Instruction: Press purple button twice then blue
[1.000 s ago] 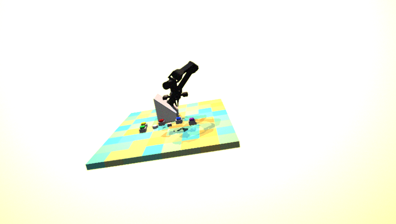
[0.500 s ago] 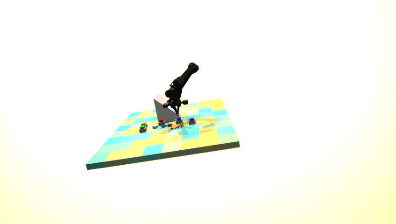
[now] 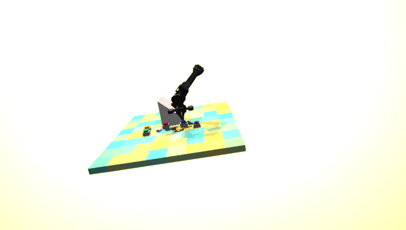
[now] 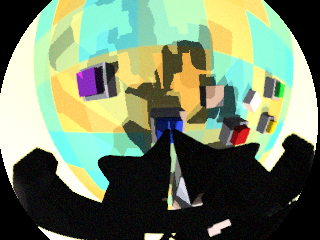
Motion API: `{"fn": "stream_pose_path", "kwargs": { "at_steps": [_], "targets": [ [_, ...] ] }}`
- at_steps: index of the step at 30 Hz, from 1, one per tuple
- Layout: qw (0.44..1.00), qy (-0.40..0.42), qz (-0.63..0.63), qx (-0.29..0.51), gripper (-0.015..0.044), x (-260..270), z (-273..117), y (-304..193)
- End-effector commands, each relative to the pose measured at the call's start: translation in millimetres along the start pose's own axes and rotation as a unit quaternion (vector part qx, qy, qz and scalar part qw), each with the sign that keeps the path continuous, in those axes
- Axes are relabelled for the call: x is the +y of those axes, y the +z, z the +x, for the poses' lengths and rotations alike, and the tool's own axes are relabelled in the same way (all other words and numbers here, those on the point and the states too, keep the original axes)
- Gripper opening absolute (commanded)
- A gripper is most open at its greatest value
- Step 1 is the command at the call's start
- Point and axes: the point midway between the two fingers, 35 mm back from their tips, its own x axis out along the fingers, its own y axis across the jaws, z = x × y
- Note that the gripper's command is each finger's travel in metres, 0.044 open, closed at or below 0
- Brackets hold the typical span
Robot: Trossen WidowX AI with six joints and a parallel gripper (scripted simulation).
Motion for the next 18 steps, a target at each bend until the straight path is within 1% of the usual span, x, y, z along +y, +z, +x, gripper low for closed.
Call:
{"fn": "stream_pose_path", "kwargs": {
  "at_steps": [1, 18],
  "targets": [
    [1.0, 0.003, 0.004, 0.003, 0.002, 0.1, 6.9, -2.3],
    [1.0, 0.003, 0.004, 0.003, 0.002, 0.3, 10.9, -2.6]
  ]
}}
